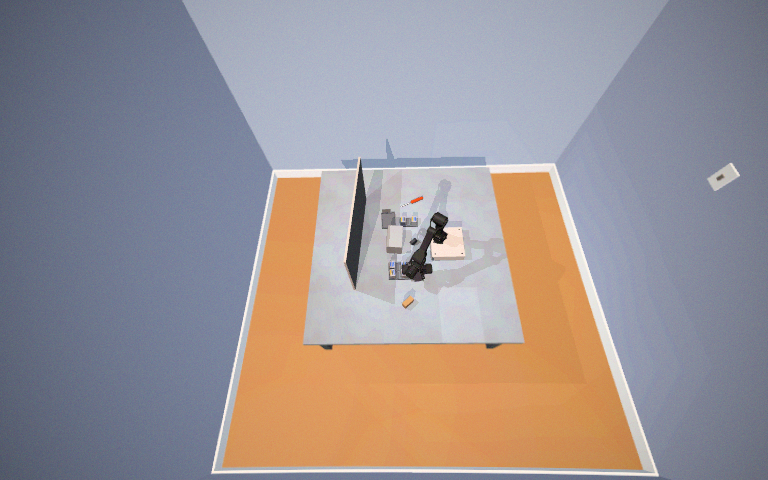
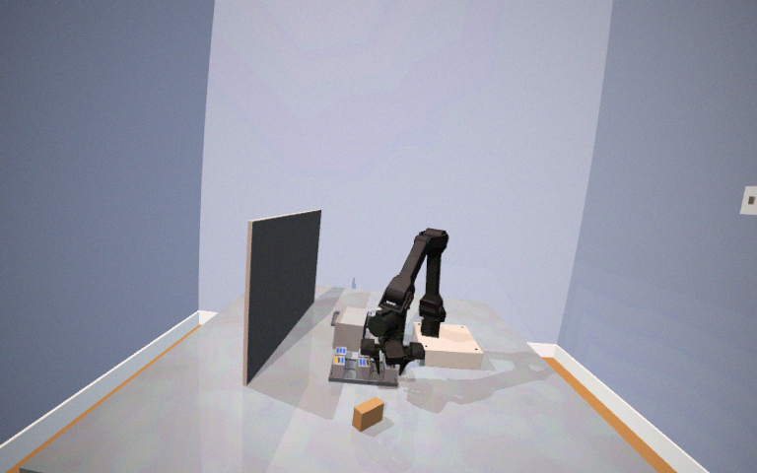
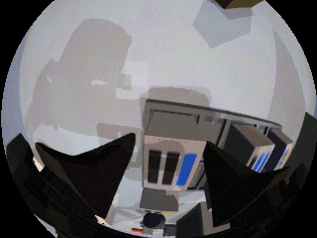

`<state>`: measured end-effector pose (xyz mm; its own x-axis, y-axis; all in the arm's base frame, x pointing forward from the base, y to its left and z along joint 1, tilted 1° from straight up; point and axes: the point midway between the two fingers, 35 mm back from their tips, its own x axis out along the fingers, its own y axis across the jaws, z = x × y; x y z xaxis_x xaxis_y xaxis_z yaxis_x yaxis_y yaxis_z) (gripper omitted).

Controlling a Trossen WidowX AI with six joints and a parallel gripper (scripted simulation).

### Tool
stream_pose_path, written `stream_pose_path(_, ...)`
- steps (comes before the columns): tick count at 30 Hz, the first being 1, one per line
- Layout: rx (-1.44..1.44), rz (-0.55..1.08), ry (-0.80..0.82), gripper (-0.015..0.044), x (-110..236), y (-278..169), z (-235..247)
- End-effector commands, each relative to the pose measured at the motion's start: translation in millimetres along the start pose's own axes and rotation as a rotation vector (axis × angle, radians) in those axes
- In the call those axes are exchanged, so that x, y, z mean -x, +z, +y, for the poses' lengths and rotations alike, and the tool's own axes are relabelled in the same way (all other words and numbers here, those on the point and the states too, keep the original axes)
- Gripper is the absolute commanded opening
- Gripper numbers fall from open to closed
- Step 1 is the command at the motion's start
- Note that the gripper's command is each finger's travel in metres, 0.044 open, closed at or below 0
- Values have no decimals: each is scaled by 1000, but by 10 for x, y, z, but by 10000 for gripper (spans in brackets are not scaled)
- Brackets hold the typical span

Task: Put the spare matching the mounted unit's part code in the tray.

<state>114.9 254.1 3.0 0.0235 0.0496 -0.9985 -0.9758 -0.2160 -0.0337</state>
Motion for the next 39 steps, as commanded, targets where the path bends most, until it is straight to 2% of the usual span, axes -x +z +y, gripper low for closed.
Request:
stream_pose_path(1,-1,7,2,300,-34,-17,9)
stream_pose_path(6,-1,7,2,300,-34,-17,9)
stream_pose_path(11,0,4,3,169,-24,-11,9)
stream_pose_path(18,0,4,3,122,-24,-11,9)
stream_pose_path(23,0,4,3,0,-24,-11,9)
stream_pose_path(32,0,4,3,0,21,-5,4)
stream_pose_path(39,-1,6,2,0,512,14,-11)
